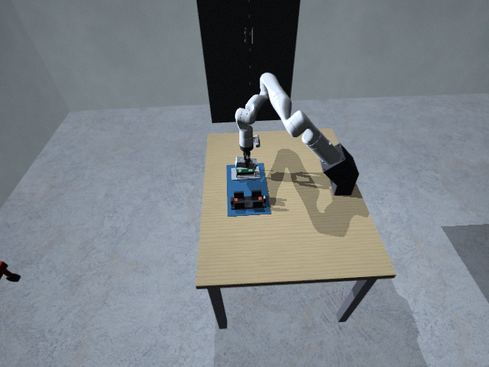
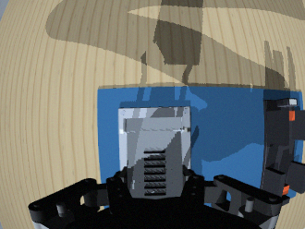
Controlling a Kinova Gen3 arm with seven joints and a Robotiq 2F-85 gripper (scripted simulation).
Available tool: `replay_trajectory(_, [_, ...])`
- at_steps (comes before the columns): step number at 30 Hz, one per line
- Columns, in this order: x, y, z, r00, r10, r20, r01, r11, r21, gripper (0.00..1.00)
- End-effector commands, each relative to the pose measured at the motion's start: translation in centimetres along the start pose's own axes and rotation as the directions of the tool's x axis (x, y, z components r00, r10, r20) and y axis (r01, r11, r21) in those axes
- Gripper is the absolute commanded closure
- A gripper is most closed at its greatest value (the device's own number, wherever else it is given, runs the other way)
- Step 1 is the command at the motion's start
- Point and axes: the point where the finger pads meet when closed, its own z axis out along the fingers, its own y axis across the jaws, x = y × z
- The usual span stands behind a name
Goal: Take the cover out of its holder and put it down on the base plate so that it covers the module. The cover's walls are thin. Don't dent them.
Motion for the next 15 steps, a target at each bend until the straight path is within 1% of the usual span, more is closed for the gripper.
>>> replay_trajectory(1, [0.0, 0.0, 0.0, 1.000, -0.001, 0.001, 0.001, 1.000, 0.001, 1.00])
replay_trajectory(11, [-0.1, 0.1, 1.5, 1.000, -0.001, 0.001, 0.001, 1.000, 0.001, 1.00])
replay_trajectory(15, [-0.1, 0.1, 1.5, 1.000, -0.001, 0.001, 0.001, 1.000, 0.001, 1.00])
